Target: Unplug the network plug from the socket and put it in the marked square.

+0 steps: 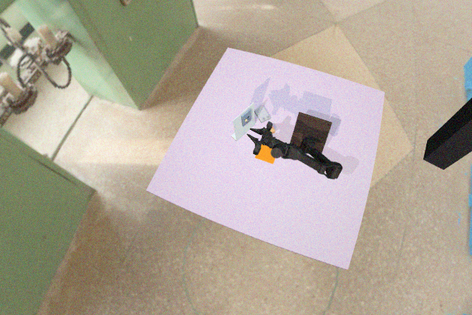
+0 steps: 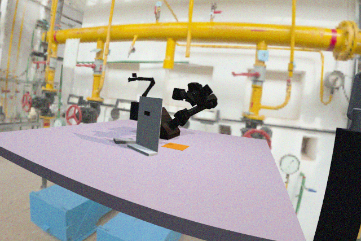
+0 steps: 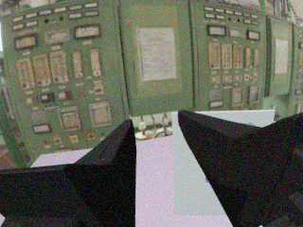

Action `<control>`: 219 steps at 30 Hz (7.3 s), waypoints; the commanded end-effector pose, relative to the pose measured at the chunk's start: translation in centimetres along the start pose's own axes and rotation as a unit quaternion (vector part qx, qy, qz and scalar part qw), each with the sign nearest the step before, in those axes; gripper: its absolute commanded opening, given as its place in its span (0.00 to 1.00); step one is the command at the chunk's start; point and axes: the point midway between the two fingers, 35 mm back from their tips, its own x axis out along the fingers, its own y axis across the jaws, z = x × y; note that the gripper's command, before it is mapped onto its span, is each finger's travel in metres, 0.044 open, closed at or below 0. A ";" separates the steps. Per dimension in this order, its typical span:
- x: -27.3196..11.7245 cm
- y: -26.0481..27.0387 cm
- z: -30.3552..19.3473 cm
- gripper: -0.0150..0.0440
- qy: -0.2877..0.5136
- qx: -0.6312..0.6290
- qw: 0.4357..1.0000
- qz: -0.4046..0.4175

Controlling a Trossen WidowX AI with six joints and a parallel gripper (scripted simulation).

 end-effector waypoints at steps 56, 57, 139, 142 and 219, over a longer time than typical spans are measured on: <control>-4.4 -7.1 -11.0 0.52 0.023 0.726 0.685 -0.058; -4.3 -7.1 -11.0 0.52 0.023 0.726 0.685 -0.058; 4.3 -9.9 -12.1 0.52 0.023 0.726 0.685 -0.056; 4.6 -10.0 -12.2 0.52 0.023 0.726 0.685 -0.056; 4.9 -10.4 -12.4 0.25 0.023 0.726 0.686 -0.056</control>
